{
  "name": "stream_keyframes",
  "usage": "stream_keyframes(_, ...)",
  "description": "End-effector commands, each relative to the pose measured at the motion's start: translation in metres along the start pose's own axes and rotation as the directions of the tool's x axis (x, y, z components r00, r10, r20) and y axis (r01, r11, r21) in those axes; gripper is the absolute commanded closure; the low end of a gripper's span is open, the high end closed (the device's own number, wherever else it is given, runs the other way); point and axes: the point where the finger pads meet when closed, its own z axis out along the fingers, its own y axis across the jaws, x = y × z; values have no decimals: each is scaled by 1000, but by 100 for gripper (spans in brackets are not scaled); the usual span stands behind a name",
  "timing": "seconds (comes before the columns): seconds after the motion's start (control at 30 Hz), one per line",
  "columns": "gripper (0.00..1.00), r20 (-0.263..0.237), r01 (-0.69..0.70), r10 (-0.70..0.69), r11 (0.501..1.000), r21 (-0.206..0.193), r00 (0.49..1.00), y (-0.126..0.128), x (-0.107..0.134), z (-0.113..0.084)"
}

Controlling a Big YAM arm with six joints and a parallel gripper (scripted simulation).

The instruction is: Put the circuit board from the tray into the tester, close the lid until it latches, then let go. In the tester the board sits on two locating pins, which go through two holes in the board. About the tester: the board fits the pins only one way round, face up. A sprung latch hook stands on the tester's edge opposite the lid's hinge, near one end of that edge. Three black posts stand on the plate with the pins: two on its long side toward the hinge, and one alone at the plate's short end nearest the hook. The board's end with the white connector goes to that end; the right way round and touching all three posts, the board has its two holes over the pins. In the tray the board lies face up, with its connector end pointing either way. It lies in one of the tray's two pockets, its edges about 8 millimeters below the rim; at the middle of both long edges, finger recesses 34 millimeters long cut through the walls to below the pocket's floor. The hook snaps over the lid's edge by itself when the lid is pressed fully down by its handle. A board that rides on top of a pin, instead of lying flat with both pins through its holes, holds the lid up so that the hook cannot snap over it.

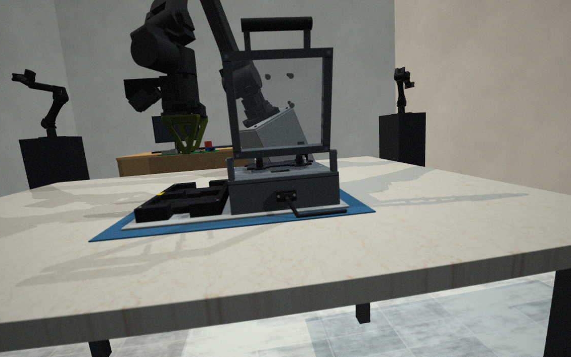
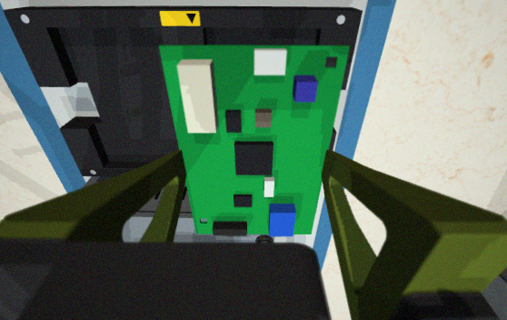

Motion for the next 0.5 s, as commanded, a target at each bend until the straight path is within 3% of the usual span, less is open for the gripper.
stream_keyframes(0.0,28,7,-12,12,1000,-21,1000,14,-2,-13)
stream_keyframes(0.3,28,8,-13,14,1000,-26,1000,16,-3,-32)
stream_keyframes(0.47,28,5,-11,11,1000,-18,1000,15,-2,-31)
